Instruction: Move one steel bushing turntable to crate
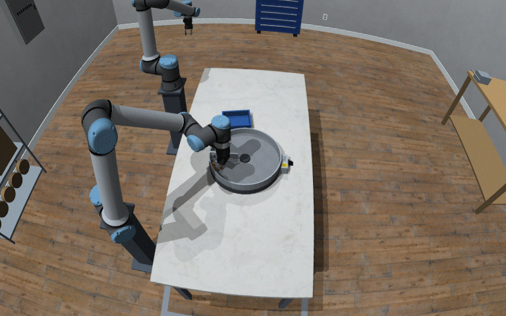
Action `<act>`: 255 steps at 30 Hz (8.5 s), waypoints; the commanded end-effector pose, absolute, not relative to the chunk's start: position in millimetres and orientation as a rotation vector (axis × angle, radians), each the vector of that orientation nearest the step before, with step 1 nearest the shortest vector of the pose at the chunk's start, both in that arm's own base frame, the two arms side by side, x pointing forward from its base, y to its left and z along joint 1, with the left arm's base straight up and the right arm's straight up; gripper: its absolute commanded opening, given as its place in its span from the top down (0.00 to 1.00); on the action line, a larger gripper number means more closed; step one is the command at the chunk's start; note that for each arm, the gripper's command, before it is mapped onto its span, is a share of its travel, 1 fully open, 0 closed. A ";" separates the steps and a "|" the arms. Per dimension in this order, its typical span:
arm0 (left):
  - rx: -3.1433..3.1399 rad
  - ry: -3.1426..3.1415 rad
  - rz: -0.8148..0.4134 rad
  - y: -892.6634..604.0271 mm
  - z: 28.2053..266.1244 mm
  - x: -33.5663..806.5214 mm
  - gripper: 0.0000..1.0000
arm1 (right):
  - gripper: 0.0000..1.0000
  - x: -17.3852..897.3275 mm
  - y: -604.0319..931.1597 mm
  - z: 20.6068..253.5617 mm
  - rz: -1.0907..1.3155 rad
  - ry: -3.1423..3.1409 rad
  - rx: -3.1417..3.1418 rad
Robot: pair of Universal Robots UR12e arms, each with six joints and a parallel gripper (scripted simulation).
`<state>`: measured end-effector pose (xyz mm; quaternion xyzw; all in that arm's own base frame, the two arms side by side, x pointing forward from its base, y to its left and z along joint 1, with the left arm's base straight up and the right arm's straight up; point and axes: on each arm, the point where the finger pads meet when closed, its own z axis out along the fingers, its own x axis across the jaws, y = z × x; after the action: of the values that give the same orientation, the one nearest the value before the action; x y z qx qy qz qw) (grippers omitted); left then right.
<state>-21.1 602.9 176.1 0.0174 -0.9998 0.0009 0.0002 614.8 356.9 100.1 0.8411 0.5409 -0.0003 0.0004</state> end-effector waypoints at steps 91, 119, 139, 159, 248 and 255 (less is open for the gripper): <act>0.055 -3.141 0.000 603.7 177.0 -21.0 0.00 | 0.24 615.3 357.3 141.3 0.002 1.699 2.642; 0.055 -3.141 0.000 603.7 177.0 -21.0 0.00 | 0.24 615.3 357.3 141.3 0.002 1.699 2.642; 0.055 -3.141 0.000 603.7 177.0 -21.0 0.00 | 0.24 615.2 357.3 141.3 0.002 1.725 2.625; 0.055 -3.141 0.000 603.7 177.0 -21.0 0.00 | 0.24 615.1 357.5 141.3 0.002 1.834 2.550; 0.055 -3.141 0.000 603.7 177.0 -21.0 0.00 | 0.24 614.9 357.5 141.3 0.002 3.026 0.839; 0.055 -3.141 0.000 603.7 177.0 -21.0 0.00 | 0.24 614.8 357.5 141.3 0.002 3.069 0.662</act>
<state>-21.1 602.9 176.1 0.0174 -0.9998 0.0009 0.0002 614.4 357.2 140.4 0.2556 0.9668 -0.0003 0.0013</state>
